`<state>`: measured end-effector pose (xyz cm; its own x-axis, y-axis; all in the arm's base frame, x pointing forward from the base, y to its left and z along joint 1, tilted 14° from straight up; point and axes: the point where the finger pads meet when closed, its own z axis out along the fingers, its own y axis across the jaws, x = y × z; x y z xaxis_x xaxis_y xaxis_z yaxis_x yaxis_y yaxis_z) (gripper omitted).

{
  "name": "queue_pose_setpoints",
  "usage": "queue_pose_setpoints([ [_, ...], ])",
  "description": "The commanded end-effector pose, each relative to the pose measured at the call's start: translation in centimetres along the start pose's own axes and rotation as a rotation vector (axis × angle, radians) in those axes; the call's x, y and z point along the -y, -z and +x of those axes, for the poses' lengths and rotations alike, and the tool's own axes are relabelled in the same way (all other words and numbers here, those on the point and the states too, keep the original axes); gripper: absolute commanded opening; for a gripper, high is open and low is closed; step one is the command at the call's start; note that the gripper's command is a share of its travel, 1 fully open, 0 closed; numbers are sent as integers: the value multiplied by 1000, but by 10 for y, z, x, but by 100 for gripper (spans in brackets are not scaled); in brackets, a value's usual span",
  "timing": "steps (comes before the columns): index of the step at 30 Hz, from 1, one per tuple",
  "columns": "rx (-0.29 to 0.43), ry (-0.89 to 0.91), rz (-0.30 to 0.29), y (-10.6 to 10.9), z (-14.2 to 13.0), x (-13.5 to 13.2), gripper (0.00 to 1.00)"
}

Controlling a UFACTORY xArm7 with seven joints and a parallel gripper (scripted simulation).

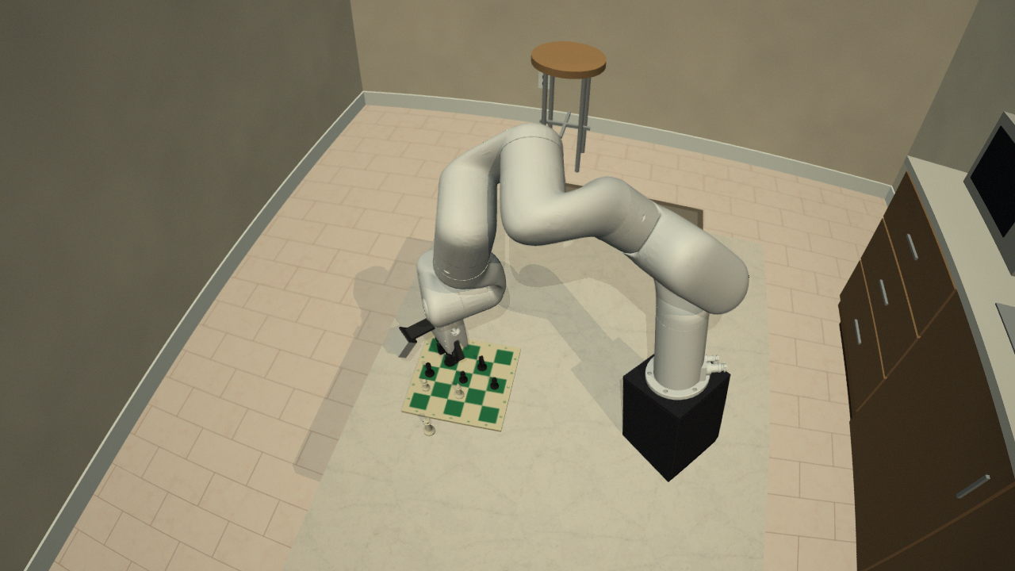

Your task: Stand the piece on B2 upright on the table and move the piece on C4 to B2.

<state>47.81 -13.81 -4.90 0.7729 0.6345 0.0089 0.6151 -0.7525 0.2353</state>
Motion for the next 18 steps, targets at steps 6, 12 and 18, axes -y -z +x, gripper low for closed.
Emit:
queue_pose_setpoints([
  [6, -2, 0, -2, 1, 1, -1, 42],
  [12, -2, 0, -2, 1, 1, -1, 42],
  [18, -2, 0, -2, 8, 1, -1, 42],
])
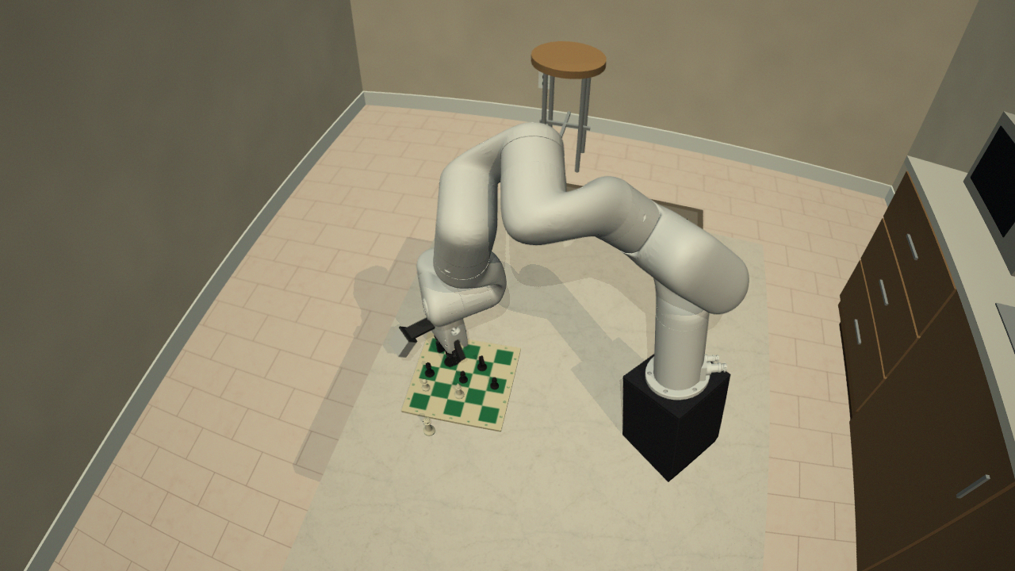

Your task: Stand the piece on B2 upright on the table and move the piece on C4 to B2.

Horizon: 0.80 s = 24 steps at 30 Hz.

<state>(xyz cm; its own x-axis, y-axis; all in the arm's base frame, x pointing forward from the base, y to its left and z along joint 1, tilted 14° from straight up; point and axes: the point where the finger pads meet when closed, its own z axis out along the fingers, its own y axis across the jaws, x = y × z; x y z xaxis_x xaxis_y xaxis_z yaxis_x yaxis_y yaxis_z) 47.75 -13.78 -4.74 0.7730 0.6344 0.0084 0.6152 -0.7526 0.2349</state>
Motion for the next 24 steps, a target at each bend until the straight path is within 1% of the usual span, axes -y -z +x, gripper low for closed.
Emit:
queue_pose_setpoints([
  [1, -3, 0, -3, 9, 1, -1, 42],
  [7, -3, 0, -3, 38, 1, -1, 42],
  [9, -3, 0, -3, 38, 1, -1, 42],
  [14, -3, 0, -3, 65, 1, -1, 42],
  [17, -3, 0, -3, 77, 1, -1, 42],
  [20, -3, 0, -3, 85, 1, -1, 42],
  [24, -3, 0, -3, 89, 1, -1, 42],
])
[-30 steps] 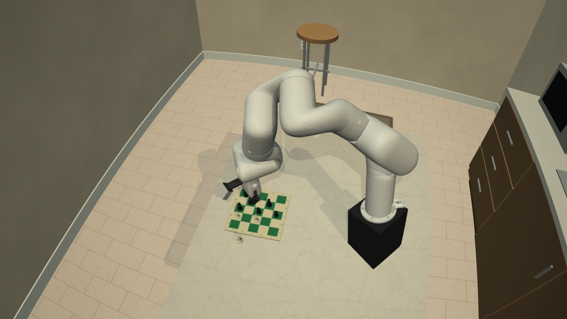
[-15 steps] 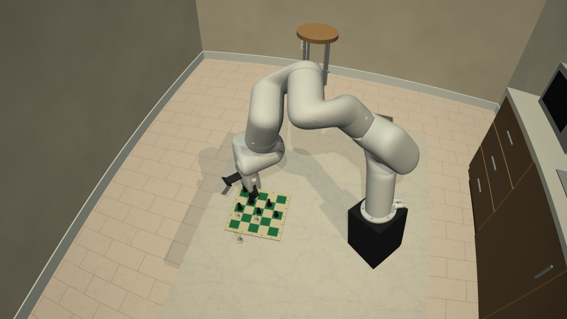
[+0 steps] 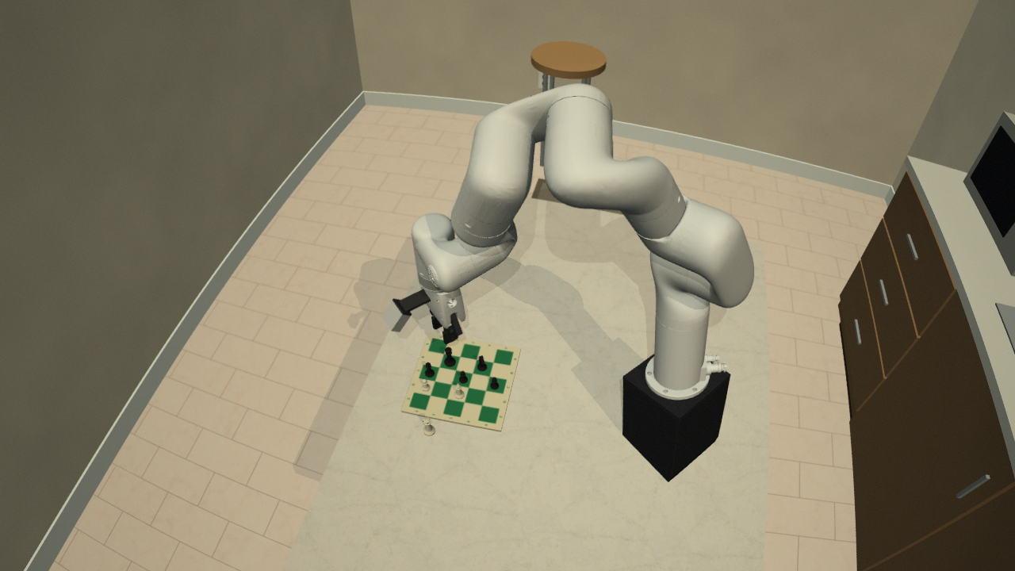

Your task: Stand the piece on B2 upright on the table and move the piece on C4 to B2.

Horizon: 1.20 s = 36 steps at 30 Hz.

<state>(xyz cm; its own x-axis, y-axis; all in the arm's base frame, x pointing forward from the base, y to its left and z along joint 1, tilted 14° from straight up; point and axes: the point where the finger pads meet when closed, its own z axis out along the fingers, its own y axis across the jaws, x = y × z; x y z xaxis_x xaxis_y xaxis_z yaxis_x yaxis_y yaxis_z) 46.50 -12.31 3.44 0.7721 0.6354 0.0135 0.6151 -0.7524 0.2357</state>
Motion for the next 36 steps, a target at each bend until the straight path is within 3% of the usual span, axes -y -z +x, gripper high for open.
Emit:
queue_pose_setpoints([
  [1, 3, 0, -2, 5, 1, -1, 42],
  [4, 3, 0, -2, 5, 1, -1, 42],
  [5, 3, 0, -2, 5, 1, -1, 100],
  [27, 3, 0, -2, 6, 1, -1, 100],
  [36, 3, 0, -2, 19, 1, -1, 100],
])
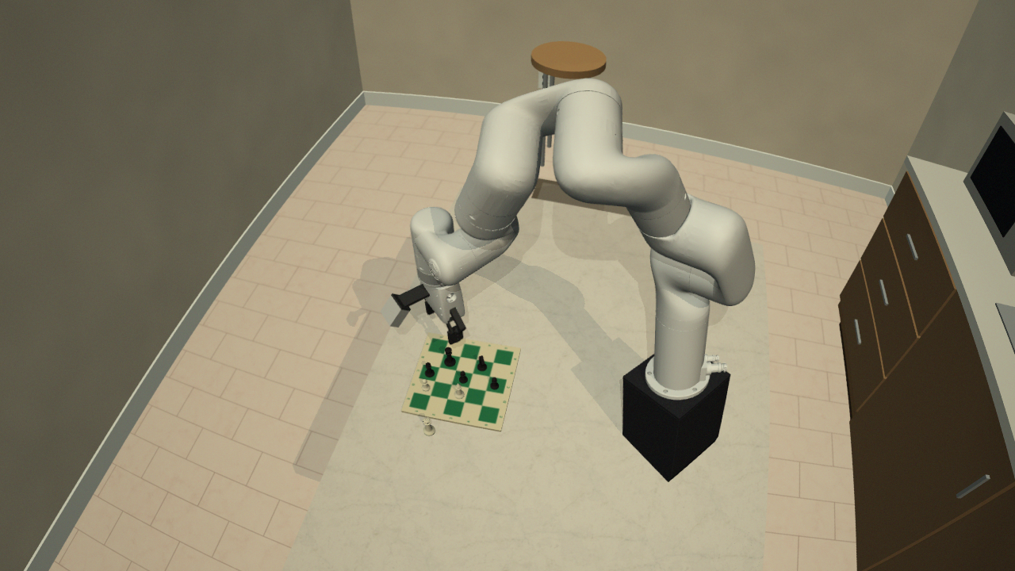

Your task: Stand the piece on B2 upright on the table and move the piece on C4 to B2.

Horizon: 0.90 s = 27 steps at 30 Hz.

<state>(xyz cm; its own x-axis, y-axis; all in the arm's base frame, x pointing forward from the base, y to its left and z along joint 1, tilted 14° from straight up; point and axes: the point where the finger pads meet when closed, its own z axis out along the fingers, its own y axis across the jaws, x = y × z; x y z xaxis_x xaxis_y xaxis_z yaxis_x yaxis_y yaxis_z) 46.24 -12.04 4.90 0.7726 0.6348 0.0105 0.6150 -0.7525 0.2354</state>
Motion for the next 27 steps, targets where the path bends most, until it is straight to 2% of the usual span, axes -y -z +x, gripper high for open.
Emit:
queue_pose_setpoints([
  [1, -1, 0, -2, 8, 1, -1, 100],
  [13, -1, 0, -2, 48, 1, -1, 100],
  [27, -1, 0, -2, 53, 1, -1, 100],
])
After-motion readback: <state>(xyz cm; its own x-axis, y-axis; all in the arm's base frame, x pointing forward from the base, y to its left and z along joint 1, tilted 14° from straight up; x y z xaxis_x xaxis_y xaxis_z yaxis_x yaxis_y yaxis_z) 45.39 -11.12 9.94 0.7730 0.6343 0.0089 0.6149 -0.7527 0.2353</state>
